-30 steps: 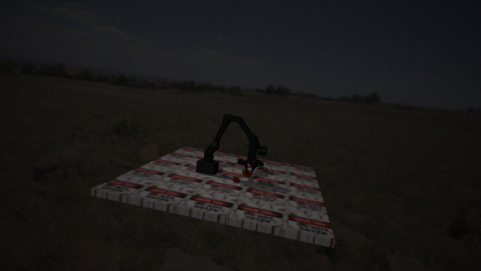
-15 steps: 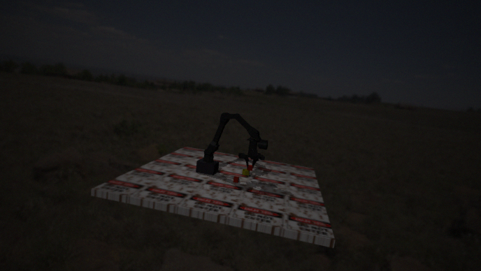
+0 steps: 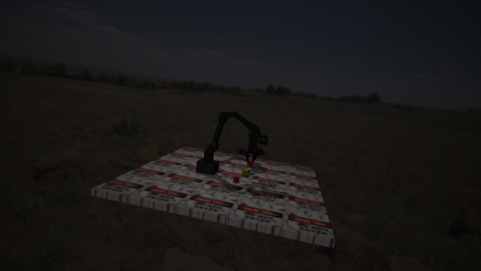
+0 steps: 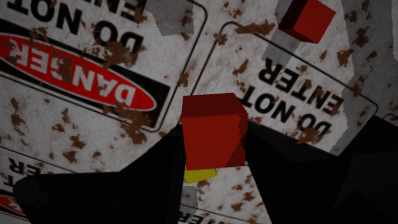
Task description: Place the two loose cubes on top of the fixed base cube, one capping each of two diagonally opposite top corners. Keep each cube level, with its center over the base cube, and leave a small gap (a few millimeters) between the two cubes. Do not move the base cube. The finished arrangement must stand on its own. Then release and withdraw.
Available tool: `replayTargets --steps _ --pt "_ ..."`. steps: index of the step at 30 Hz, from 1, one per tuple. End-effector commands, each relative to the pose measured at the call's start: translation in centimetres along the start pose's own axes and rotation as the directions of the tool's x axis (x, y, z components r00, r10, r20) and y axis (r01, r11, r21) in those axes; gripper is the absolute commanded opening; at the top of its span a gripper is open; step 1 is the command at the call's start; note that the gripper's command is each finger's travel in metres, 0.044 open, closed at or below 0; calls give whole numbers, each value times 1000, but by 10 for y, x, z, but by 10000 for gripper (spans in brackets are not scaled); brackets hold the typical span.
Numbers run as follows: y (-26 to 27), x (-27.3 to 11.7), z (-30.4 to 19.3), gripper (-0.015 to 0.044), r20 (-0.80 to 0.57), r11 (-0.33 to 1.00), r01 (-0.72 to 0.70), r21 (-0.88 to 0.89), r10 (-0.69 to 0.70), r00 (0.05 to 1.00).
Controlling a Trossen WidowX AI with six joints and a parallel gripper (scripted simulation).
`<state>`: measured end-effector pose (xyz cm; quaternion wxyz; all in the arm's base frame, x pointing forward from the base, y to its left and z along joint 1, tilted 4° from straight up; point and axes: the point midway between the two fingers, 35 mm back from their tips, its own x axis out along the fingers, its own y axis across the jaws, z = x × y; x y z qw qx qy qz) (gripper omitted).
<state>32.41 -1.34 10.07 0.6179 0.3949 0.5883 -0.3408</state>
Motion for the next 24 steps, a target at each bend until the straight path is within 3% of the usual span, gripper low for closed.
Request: replayTargets --steps 1,12,24 --pt "5 3 -10 105 0 993 -2 -115 2 1000" --pt "17 16 -41 105 -2 875 -3 -483 2 1000" --pt "25 29 -76 105 -5 599 -6 -801 4 1000"
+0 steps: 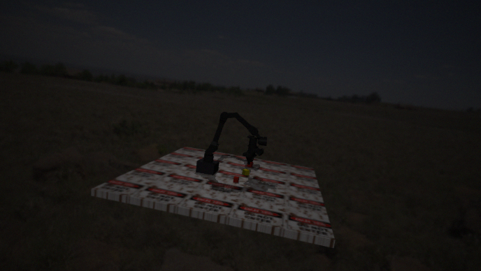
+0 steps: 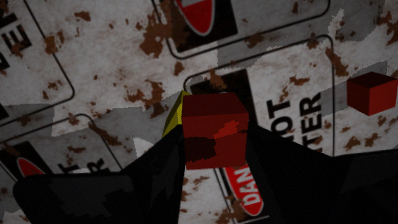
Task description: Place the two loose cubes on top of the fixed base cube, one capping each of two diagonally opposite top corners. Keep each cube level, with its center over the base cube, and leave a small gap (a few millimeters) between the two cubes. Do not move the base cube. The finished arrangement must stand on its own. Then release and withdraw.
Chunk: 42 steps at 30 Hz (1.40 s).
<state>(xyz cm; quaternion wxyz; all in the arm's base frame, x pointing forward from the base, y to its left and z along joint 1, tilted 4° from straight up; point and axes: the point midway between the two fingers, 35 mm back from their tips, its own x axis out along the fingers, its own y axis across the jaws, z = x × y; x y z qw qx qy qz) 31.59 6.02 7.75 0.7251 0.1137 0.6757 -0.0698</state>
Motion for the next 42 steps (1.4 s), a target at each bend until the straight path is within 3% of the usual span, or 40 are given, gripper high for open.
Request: replayTargets --steps 1,7,42 --pt "9 5 -6 105 0 992 3 -129 -3 1000" --pt "20 10 -13 105 -1 959 1 -283 -1 1000" --pt "20 37 -14 105 -1 959 1 -284 -1 1000"
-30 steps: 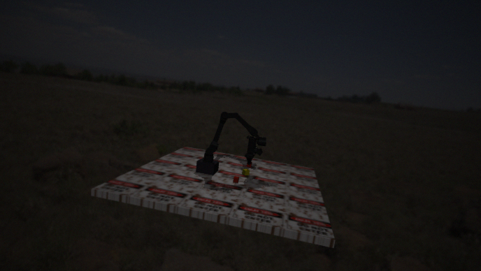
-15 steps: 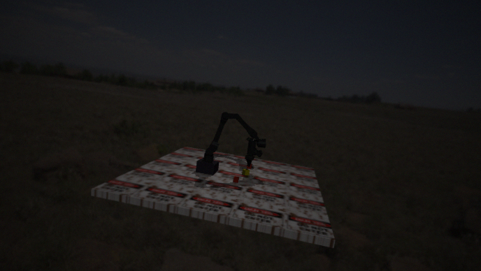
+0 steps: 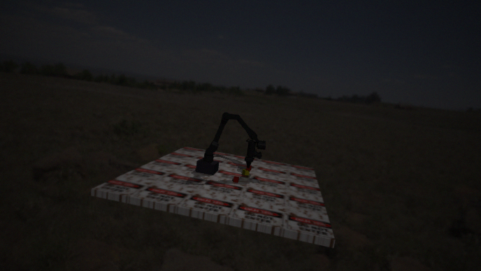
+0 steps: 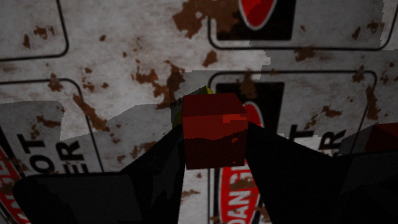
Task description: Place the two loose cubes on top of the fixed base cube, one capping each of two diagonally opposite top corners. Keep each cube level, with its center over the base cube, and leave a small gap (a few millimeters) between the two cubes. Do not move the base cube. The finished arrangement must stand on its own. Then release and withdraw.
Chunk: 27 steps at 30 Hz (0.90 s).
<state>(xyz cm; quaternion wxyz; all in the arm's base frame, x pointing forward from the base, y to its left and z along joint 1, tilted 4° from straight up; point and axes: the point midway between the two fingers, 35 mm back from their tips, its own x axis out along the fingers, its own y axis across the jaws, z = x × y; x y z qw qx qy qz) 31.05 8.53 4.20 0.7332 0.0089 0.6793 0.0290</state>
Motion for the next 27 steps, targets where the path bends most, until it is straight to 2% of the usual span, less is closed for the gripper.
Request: replayTargets --steps 1,11,15,27 --pt "0 1 0 105 1 1000 3 0 -3 1000" --pt "0 1 0 105 1 1000 3 0 -3 1000" --pt "0 1 0 205 1 1000 3 0 -3 1000" --pt "0 -12 0 205 0 1000 0 0 0 1000"
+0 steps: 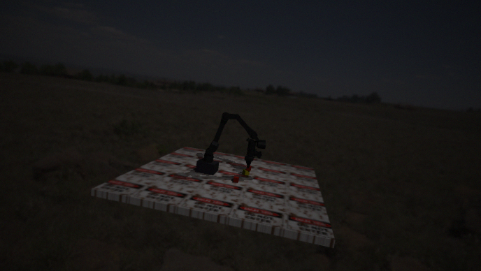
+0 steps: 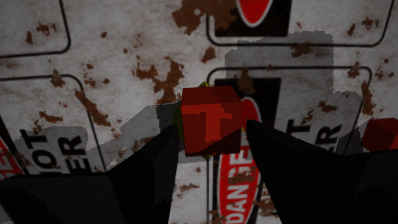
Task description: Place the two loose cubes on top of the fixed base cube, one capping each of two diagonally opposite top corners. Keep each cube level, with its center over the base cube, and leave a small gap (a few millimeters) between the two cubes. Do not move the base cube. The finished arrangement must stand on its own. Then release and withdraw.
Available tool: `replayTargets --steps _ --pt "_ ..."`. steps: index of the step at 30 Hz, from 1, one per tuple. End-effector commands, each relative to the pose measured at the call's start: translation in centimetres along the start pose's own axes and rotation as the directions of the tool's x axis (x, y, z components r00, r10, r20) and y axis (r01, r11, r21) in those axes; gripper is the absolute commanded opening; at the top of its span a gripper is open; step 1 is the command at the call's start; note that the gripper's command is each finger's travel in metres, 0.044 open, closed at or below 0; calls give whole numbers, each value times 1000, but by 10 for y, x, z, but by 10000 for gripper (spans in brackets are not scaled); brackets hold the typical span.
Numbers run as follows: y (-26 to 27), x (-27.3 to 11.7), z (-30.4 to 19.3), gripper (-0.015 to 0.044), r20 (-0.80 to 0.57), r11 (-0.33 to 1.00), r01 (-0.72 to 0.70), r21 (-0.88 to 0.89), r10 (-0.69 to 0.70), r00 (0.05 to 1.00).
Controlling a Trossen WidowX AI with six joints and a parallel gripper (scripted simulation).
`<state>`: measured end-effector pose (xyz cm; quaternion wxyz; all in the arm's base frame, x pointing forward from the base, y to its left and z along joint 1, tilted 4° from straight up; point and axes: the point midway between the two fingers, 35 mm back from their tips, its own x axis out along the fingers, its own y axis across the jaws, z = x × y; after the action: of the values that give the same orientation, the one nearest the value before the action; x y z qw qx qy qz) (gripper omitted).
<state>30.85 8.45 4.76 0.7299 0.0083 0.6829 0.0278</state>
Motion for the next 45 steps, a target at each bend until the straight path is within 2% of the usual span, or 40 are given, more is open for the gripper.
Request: replayTargets --steps 1,16,17,19,24,29,35,43,45 --pt "0 -8 1 205 10 1000 -2 -1 2 1000" --pt "0 -24 1 205 10 1000 -2 -1 2 1000" --pt "-1 -22 1 231 5 1000 -1 12 1 1000" --pt "-13 -24 2 265 5 996 0 92 -1 1000" --pt "-56 -31 0 265 5 924 4 384 -6 1000" --pt "-97 -39 -7 265 4 768 5 640 -10 1000" --pt "-143 -48 -23 265 4 491 3 871 -14 1000" --pt "-195 -60 -54 265 5 41 -5 999 -17 1000" --pt "-199 -61 -57 265 6 1 -6 1000 -17 1000"
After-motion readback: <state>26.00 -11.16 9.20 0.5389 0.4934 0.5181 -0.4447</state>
